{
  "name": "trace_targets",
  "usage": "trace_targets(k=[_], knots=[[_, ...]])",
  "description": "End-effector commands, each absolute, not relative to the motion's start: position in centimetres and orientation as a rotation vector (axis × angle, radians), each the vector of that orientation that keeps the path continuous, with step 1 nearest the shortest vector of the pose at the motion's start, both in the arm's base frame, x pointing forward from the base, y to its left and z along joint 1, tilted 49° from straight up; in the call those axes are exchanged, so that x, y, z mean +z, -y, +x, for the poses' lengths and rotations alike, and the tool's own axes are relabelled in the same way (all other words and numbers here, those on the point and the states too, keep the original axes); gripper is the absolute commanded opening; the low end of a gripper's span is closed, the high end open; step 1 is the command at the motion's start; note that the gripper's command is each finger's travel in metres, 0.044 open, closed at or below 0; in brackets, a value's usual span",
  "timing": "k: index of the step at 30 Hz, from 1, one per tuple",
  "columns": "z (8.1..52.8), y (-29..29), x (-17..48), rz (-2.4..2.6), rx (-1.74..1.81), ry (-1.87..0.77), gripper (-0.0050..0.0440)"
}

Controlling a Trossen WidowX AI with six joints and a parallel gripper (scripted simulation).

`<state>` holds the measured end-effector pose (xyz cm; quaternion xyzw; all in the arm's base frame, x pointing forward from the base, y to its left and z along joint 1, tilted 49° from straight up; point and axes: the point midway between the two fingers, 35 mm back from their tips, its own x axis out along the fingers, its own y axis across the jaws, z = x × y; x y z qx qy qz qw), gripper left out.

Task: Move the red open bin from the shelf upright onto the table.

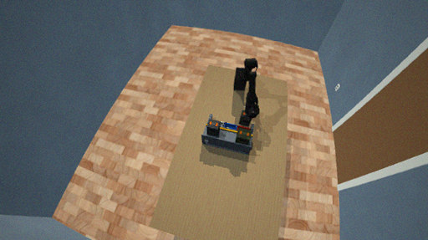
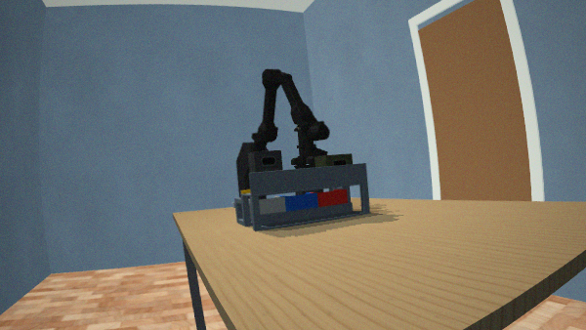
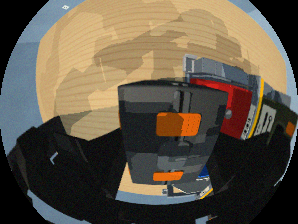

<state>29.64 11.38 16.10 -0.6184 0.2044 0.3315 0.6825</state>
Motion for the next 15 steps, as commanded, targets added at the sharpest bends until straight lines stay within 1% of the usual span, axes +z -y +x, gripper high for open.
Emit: trace_targets(k=[1,15], knots=[[29.81,-11.42,18.74,-1.380,0.698,-0.396,0.0000],[29.89,-11.44,18.23,-1.382,0.705,-0.406,0.0000]])
